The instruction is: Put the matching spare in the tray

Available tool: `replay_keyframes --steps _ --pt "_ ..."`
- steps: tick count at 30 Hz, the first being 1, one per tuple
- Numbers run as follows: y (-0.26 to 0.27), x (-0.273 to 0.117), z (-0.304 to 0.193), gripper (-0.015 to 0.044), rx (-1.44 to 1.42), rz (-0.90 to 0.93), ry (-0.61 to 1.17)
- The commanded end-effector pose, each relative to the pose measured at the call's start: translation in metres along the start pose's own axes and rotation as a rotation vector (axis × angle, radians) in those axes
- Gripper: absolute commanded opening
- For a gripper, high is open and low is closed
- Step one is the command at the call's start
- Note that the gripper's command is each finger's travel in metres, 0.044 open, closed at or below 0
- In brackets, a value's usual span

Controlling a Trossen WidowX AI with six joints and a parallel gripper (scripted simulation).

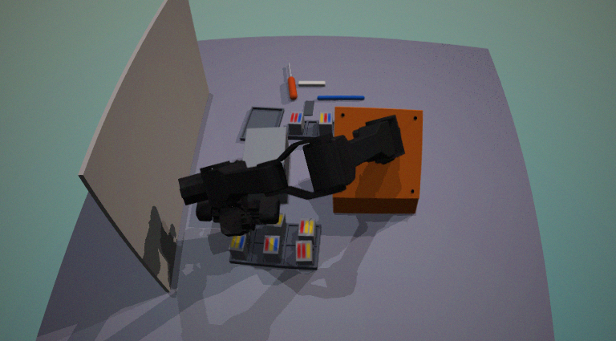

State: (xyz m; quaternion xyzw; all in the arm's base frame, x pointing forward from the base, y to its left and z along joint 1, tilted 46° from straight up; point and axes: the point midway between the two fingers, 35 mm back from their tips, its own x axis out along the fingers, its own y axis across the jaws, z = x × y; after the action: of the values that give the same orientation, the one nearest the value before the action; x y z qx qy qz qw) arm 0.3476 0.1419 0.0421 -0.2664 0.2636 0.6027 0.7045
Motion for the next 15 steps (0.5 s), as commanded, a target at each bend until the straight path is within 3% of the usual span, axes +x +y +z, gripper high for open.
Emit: replay_keyframes --steps 1,7,11,15 --pt "-0.0002 -0.0002 0.0001 0.0155 0.0 0.0 0.0" --pt "-0.0002 -0.0002 0.0001 0.0115 0.0 0.0 0.0" --pt "-0.0002 -0.0002 0.0001 0.001 0.0 0.0 0.0" --pt "-0.0002 -0.0002 0.0001 0.0 0.0 0.0 0.0"
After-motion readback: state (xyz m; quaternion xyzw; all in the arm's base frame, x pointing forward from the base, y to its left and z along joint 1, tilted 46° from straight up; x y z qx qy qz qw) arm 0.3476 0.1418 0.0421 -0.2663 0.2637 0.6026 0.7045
